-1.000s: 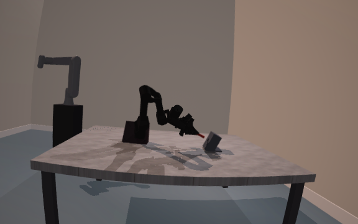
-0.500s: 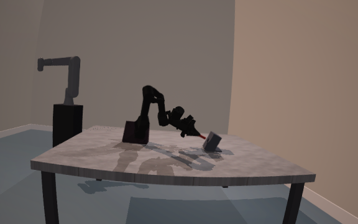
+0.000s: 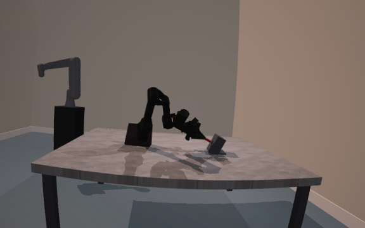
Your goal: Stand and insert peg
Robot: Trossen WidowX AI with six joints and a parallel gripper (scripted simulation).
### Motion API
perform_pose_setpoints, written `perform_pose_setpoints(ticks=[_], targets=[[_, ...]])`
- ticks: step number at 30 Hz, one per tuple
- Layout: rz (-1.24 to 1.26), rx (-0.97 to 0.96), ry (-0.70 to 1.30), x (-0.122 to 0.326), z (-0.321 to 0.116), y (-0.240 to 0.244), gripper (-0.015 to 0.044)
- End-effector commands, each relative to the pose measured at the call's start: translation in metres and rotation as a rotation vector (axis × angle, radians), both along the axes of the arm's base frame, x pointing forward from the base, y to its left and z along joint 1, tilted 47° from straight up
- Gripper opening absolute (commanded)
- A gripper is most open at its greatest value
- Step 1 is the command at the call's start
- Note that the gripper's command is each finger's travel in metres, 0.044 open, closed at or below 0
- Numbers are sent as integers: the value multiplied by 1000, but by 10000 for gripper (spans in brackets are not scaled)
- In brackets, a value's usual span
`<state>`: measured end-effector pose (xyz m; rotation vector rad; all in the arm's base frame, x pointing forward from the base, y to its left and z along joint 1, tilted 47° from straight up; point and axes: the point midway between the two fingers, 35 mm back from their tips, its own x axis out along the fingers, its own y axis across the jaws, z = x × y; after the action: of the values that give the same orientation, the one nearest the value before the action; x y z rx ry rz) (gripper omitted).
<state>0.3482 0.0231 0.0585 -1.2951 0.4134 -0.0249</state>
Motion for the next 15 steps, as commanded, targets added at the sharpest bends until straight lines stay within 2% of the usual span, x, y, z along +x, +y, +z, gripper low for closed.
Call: perform_pose_setpoints(ticks=[1, 15], targets=[[-1, 0, 0, -1, 0, 0, 0], [-1, 0, -1, 3, -1, -1, 0]])
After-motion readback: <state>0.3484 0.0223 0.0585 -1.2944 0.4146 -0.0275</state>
